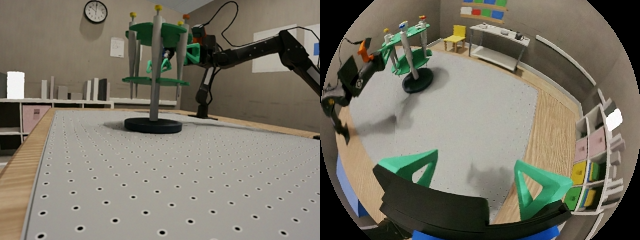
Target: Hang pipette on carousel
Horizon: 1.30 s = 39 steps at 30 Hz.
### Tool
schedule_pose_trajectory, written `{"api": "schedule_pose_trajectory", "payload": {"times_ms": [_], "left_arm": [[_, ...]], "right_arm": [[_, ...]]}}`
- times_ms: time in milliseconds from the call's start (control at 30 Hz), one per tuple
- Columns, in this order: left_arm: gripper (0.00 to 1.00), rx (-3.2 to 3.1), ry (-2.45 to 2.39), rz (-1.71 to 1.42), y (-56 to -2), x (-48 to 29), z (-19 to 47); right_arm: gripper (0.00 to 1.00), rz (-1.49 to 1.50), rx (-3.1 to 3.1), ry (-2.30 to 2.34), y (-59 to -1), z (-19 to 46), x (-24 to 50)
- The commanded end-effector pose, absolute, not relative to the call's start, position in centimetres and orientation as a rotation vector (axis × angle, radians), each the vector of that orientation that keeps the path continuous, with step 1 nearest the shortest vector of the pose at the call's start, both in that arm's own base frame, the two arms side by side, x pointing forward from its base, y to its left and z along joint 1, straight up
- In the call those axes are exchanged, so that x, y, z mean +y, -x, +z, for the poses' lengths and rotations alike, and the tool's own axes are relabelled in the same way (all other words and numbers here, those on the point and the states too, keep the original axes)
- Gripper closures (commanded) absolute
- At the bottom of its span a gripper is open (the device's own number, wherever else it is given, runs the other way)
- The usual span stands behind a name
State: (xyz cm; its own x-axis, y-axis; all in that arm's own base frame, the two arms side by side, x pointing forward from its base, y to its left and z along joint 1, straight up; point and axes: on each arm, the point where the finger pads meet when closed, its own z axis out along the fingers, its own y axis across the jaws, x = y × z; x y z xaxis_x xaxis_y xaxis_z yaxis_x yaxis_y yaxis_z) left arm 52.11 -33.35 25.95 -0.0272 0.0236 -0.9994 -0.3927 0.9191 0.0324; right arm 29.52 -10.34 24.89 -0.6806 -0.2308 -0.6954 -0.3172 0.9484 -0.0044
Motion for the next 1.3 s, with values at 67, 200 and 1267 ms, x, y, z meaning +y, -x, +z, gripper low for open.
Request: {"api": "schedule_pose_trajectory", "payload": {"times_ms": [67,200,1267], "left_arm": [[0.88,1.488,0.418,0.254,-51.44,-32.47,30.74],[0.88,1.488,0.418,0.254,-51.44,-32.47,30.74],[0.88,1.479,0.431,0.246,-51.35,-32.45,30.0]], "right_arm": [[0.0,0.152,2.322,0.391,-29.86,25.29,-10.6],[0.0,0.152,2.322,0.391,-29.86,25.29,-10.6],[0.0,0.152,2.322,0.391,-29.86,25.29,-10.6]]}}
